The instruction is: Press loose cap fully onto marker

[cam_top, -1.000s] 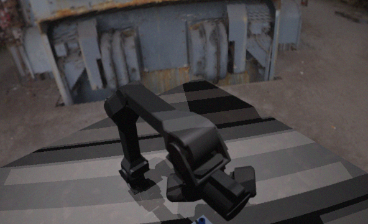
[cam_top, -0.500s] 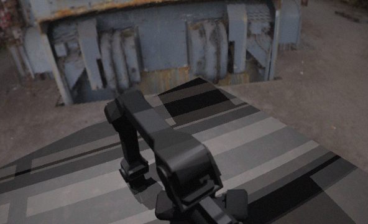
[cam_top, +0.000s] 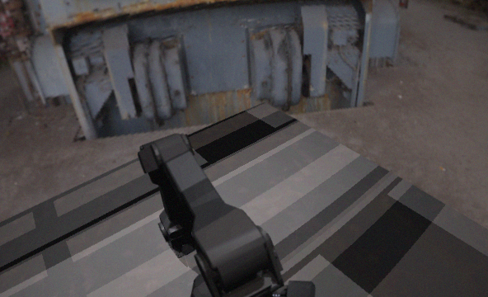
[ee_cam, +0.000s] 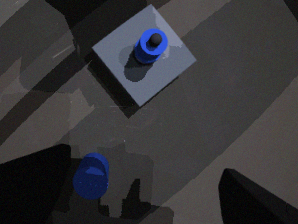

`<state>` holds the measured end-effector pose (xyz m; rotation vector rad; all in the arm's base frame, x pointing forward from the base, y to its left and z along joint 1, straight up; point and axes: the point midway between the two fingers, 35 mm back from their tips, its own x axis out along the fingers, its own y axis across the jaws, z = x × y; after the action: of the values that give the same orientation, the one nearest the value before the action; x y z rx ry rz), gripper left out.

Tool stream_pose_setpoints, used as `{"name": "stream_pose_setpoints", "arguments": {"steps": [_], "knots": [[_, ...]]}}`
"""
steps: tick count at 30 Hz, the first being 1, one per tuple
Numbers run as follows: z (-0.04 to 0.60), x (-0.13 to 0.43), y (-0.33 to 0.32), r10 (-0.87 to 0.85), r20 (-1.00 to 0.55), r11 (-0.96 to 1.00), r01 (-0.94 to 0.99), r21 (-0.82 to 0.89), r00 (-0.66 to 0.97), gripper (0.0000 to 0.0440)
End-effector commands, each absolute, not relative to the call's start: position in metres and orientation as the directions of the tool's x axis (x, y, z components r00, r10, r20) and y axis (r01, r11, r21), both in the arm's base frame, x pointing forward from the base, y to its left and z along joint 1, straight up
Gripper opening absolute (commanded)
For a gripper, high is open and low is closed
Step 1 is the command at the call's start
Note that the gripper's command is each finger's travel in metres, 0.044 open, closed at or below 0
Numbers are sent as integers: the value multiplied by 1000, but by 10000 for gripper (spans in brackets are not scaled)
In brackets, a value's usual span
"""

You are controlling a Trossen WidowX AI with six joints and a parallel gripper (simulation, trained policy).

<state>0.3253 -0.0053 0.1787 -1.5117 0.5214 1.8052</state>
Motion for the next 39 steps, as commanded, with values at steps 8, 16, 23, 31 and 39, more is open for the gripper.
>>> {"name": "stream_pose_setpoints", "arguments": {"steps": [8,16,23,31,39], "knots": [[158,334,-33,200,-976,-673,-736,-74,-84,321],[138,339,-48,159,-981,-689,-724,-31,-109,314],[118,340,-53,129,-981,-715,-699,7,-142,306],[91,338,-54,103,-979,-758,-651,37,-176,293],[69,335,-52,78,-977,-805,-591,55,-198,277]]}}
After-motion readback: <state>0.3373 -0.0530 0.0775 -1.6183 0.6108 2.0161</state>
